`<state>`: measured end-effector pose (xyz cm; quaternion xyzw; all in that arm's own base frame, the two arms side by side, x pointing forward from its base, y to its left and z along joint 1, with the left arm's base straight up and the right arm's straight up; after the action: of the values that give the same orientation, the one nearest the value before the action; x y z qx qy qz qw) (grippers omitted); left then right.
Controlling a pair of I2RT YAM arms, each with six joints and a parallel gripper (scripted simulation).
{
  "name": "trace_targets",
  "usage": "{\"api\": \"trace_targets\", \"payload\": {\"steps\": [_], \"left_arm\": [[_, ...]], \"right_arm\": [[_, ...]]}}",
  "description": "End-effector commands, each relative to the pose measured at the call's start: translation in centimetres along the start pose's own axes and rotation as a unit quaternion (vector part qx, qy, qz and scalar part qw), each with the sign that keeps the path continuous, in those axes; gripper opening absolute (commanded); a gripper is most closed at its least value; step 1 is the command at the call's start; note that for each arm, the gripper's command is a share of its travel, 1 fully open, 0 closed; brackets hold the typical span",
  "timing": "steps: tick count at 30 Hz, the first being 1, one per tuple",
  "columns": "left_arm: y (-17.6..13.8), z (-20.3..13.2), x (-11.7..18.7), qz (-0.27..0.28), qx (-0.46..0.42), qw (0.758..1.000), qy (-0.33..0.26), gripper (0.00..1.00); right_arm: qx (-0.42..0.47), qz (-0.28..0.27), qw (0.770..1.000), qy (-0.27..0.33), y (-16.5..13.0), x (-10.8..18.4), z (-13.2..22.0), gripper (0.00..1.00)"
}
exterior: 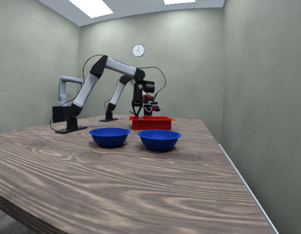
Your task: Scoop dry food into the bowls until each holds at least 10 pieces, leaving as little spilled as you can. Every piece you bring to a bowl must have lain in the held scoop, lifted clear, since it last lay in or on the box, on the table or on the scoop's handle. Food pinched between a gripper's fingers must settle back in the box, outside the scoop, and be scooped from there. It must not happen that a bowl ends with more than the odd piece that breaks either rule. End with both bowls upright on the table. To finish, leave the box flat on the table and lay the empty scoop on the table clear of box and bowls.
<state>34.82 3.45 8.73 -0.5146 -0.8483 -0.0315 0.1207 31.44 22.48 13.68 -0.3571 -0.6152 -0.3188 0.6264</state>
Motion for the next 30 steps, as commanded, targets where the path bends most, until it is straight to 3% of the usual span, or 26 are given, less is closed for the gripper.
{"api": "trace_targets", "payload": {"steps": [1,7,19,30], "left_arm": [[-0.4,-1.1,-0.2,0.022,0.012,0.999,-0.039,0.27],[-0.5,0.1,-0.3,0.022,0.017,1.0,-0.004,0.27],[-0.6,-2.0,-0.2,0.021,-0.011,0.999,-0.023,0.27],[-0.9,-1.4,-0.9,0.018,-0.009,1.0,-0.02,0.27]], "right_arm": [[0.001,-0.033,0.999,0.01,0.0,2.8,0.0,0.0],[0.001,-0.033,0.999,0.01,0.0,2.8,0.0,0.0],[0.001,-0.033,0.999,0.01,0.0,2.8,0.0,0.0],[0.001,-0.033,0.999,0.01,0.0,2.8,0.0,0.0]]}}
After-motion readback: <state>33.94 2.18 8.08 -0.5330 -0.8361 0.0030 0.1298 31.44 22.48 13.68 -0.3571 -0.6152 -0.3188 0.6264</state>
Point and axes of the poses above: on each arm, the point where the finger pads meet when closed, its own x axis back along the fingers, its own z axis across the jaws, y = z × x, the point moved 5 cm from there along x, back along the fingers, and after that the axes turned 8 degrees about x, right-handed, at the moved point
